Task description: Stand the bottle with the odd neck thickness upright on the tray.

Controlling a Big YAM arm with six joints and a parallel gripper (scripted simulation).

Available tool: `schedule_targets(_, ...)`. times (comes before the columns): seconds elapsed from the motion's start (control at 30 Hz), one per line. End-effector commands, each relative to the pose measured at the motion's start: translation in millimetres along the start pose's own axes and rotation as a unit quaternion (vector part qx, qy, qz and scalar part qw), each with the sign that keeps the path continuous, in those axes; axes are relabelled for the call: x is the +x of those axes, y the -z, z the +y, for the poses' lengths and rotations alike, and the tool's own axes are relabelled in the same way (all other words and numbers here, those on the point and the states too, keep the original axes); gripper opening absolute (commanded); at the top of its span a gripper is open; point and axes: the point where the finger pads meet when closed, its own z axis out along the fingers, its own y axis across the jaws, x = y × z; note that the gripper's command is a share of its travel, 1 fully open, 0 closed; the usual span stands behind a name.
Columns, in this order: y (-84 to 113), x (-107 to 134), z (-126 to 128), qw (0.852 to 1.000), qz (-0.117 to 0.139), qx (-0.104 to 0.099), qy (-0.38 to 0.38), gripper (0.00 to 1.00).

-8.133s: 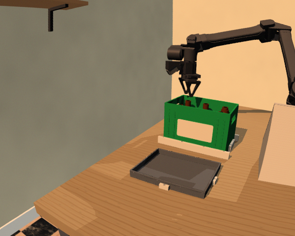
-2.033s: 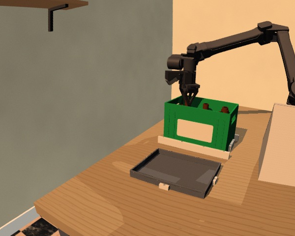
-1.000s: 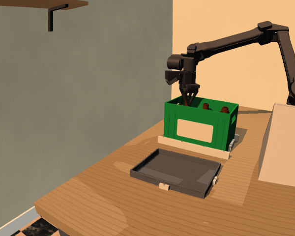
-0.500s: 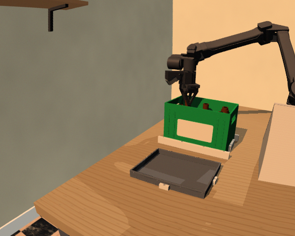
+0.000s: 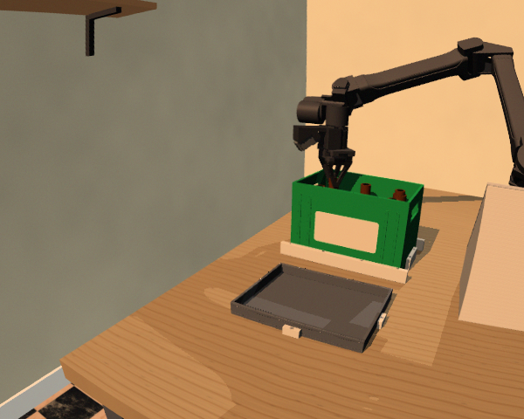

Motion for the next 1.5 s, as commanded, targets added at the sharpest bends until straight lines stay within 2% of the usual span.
schedule_targets(0.0, -14.5, 0.7, -1.1, 1.000, 0.009, -0.008, 0.000, 0.00)
schedule_targets(1.13, -14.5, 0.7, -1.1, 1.000, 0.009, -0.008, 0.000, 0.00)
schedule_targets(1.17, -14.5, 0.7, -1.1, 1.000, 0.009, -0.008, 0.000, 0.61)
schedule_targets(1.47, -14.5, 0.7, -1.1, 1.000, 0.009, -0.008, 0.000, 0.61)
